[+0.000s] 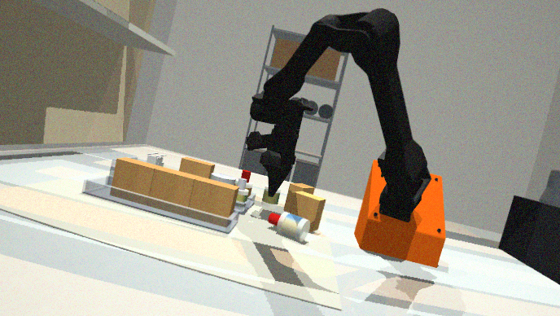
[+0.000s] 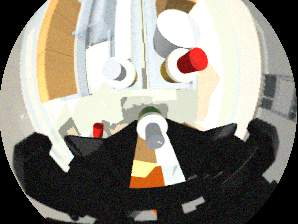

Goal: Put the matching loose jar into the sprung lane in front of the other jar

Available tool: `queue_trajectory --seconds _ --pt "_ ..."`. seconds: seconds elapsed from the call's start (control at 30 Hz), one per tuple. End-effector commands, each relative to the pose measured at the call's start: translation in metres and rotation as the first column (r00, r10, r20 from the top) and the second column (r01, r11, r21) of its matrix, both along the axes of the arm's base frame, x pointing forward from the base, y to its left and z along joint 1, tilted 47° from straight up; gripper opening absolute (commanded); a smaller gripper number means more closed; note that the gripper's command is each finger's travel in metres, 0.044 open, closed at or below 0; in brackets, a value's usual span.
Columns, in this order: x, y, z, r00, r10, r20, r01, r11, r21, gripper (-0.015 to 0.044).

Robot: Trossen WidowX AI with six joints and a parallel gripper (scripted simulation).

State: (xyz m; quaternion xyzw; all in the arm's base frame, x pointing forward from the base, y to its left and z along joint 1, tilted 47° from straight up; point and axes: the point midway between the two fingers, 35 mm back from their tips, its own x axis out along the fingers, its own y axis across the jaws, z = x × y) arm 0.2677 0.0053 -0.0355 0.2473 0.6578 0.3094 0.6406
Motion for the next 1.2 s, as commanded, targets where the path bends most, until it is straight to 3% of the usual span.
queue_trajectory --seconds 0.0,0.27,0.43,0.83,1.17 --pt "0.007 -0.020 0.018 1.000 -0.003 0.019 0.003 1.000 -0.011 0.0000" --pt "0.005 -0.054 0.060 1.000 -0.001 0.017 0.002 1.000 -0.009 0.0000" --pt "0.005 -0.056 0.064 1.000 -0.001 0.017 0.001 1.000 -0.008 0.0000" --pt "0.021 0.000 0.049 1.000 0.003 0.024 -0.003 1.000 -0.005 0.0000" --pt "0.021 0.016 0.036 1.000 0.004 0.025 -0.004 1.000 -0.003 0.0000"
